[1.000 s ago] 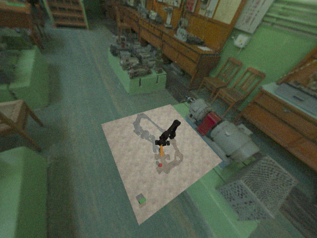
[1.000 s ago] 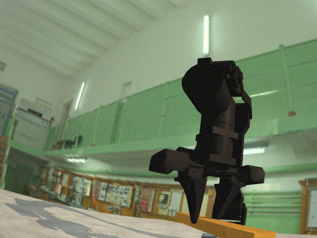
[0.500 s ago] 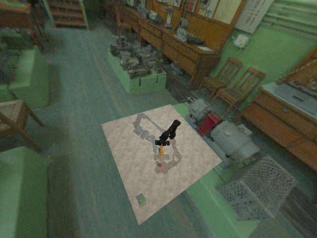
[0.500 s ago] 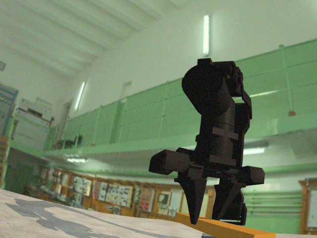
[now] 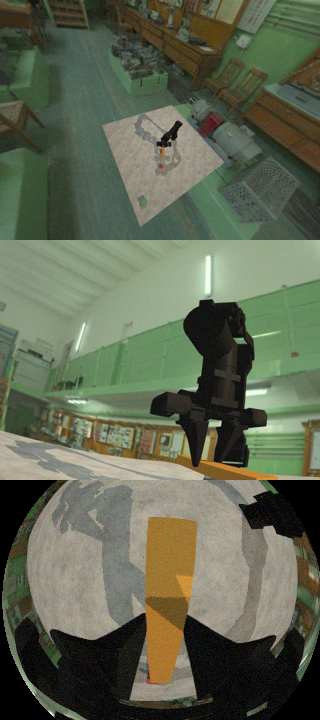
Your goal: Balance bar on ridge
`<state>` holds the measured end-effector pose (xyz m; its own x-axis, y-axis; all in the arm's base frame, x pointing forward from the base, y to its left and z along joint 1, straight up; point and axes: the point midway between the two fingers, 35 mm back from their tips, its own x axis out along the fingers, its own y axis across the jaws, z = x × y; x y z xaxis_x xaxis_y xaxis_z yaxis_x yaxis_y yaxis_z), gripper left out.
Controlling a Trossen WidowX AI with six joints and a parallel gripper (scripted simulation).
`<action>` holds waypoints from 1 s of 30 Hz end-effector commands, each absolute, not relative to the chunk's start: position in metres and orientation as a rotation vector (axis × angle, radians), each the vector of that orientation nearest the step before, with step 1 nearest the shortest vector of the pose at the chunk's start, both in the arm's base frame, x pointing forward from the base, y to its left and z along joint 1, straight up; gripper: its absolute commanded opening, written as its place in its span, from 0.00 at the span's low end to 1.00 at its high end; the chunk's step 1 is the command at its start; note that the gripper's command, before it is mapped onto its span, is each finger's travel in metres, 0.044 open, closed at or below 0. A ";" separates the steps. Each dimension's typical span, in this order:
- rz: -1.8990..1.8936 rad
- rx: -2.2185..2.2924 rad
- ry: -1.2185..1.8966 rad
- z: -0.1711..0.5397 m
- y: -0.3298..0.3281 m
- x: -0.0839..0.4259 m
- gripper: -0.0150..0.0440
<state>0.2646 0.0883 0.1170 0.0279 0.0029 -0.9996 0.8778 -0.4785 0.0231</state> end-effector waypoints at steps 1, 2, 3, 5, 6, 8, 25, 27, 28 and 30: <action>-1.541 1.592 0.922 0.116 0.089 0.265 0.25; -1.541 1.592 0.922 0.116 0.089 0.265 0.25; -1.541 1.592 0.922 0.116 0.089 0.265 0.25; -1.541 1.592 0.922 0.116 0.089 0.265 0.25; -1.541 1.592 0.922 0.116 0.089 0.265 0.25; -1.541 1.592 0.922 0.116 0.089 0.265 0.25; -1.541 1.592 0.922 0.114 0.089 0.265 0.25; -1.541 1.592 0.922 0.114 0.089 0.264 0.25; -1.541 1.592 0.922 0.114 0.089 0.264 0.25; -1.541 1.592 0.922 0.114 0.089 0.264 0.25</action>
